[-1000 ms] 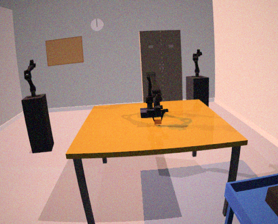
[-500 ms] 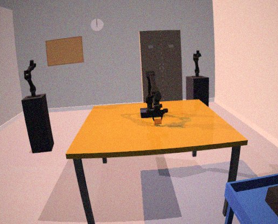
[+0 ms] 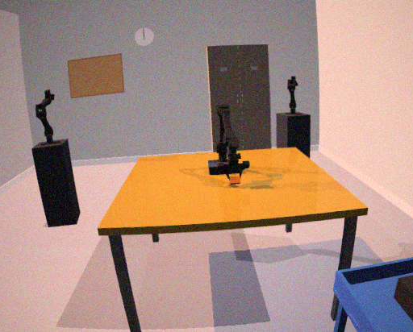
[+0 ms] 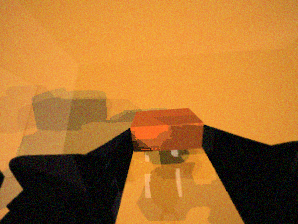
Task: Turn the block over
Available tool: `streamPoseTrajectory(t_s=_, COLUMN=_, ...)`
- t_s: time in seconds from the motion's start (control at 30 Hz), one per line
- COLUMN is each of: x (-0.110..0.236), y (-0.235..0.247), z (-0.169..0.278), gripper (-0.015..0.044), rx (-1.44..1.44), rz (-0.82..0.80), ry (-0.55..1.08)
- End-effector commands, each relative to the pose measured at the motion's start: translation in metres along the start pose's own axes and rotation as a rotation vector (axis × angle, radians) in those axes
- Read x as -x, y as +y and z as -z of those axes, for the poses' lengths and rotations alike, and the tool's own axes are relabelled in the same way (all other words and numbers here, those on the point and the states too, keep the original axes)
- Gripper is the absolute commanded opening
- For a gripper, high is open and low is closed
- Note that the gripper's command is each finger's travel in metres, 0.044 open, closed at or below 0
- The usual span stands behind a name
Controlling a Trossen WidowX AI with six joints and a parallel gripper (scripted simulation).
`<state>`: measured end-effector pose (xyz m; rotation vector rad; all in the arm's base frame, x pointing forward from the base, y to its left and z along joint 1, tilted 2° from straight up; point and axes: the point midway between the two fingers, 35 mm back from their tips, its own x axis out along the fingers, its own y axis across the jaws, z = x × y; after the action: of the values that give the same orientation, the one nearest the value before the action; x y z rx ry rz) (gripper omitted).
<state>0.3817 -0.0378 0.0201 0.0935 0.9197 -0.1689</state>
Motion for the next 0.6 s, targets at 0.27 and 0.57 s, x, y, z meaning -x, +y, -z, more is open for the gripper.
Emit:
streamPoseTrajectory(t_s=0.27, x=-0.029, y=0.0, z=0.01, gripper=0.0, rx=0.004, rz=0.006, ry=-0.156)
streamPoseTrajectory(t_s=0.57, x=-0.036, y=0.001, z=0.017, gripper=0.0, rx=0.005, rz=0.006, ry=-0.279)
